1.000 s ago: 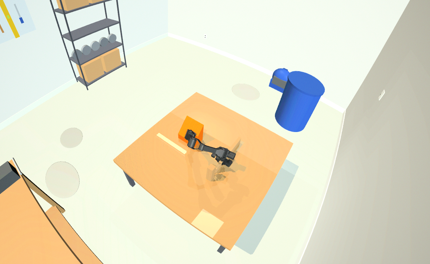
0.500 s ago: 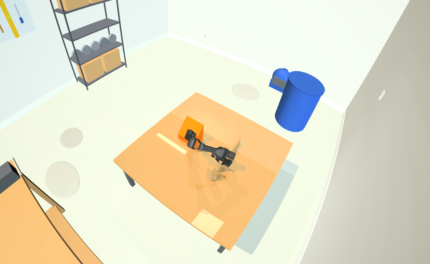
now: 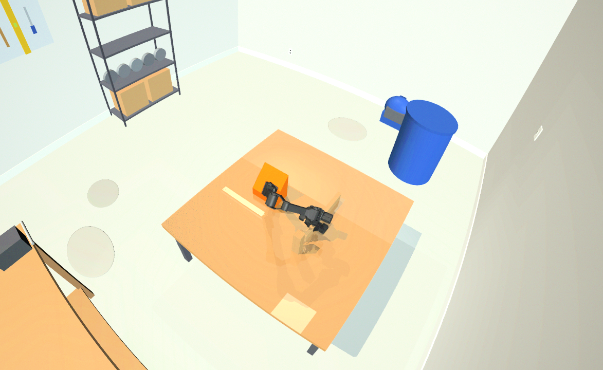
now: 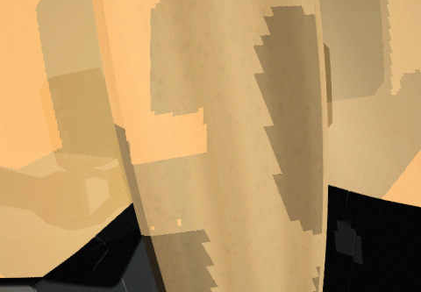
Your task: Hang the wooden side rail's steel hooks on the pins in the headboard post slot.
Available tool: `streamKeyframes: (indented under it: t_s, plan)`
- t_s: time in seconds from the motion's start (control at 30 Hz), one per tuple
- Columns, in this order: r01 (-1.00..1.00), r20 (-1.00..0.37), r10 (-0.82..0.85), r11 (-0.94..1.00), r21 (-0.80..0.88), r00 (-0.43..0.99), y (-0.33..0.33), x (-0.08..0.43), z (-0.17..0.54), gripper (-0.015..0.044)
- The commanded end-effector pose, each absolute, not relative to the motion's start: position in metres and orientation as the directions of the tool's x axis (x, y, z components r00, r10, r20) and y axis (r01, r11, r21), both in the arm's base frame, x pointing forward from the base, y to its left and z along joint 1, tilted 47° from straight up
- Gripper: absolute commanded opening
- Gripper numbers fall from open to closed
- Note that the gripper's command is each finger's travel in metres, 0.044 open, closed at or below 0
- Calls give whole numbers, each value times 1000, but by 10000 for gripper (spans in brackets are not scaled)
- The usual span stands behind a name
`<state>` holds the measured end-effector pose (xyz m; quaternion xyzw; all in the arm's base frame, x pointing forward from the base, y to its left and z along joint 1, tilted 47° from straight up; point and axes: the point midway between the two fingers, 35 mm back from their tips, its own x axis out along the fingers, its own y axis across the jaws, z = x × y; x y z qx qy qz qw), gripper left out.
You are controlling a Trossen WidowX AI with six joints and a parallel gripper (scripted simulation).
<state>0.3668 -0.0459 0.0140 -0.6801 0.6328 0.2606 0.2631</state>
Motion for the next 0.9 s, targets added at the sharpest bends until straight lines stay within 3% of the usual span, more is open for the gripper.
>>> streamKeyframes:
  t_s: [0.0, 0.87]
  plan:
    - [-997, -687, -723, -60, -40, 71, -43, 368, 16, 0]
    - [-997, -688, -723, -60, -40, 71, -40, 368, 19, 0]
